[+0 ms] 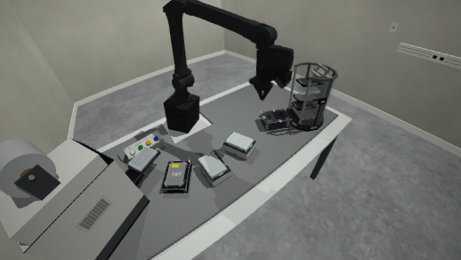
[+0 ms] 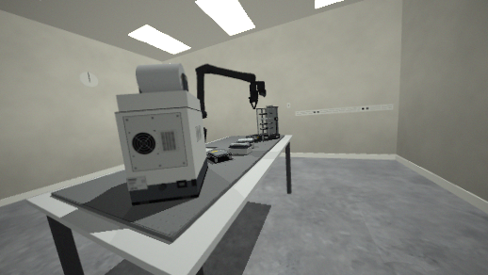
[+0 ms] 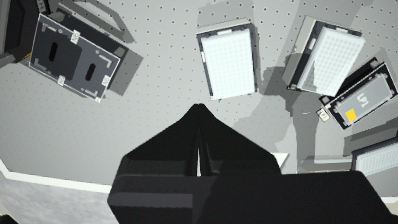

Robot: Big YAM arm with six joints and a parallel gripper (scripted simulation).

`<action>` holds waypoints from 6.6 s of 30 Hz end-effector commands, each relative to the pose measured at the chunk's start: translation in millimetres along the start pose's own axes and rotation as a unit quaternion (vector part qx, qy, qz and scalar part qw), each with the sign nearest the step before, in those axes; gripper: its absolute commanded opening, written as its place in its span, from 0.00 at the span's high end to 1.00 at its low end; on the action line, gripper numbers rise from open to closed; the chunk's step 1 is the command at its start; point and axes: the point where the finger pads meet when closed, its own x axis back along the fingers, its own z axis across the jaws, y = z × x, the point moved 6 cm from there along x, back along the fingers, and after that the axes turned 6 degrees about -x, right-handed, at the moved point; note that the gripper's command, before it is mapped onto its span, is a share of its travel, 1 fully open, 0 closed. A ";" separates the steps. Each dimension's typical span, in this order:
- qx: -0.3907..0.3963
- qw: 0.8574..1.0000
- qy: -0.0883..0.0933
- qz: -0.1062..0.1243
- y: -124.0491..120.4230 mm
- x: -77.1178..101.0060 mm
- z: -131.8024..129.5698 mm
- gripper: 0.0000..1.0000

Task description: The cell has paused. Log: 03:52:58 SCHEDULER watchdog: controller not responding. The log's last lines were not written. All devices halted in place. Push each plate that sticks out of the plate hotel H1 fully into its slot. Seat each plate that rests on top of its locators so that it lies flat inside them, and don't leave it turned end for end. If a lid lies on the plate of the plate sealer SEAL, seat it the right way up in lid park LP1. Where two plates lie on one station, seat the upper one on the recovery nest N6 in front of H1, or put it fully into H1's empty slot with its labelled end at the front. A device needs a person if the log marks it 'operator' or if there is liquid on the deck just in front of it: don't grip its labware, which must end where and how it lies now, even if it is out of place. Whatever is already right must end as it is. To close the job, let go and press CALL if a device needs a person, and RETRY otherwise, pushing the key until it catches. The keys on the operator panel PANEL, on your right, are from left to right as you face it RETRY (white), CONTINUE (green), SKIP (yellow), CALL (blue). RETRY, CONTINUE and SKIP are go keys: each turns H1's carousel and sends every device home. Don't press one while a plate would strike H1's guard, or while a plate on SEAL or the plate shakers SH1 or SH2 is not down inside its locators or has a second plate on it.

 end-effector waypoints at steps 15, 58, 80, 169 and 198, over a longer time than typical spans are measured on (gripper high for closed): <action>-0.009 1.000 0.006 -0.023 7.5 13.0 -52.1 1.00; -0.185 0.982 0.004 -0.023 7.5 12.2 -172.9 1.00; -0.191 0.981 0.002 -0.021 -9.3 10.0 -237.4 1.00; -0.468 0.884 -0.003 -0.020 -150.1 8.6 -454.3 1.00; -0.533 0.846 0.002 -0.007 -221.5 -3.7 -502.2 1.00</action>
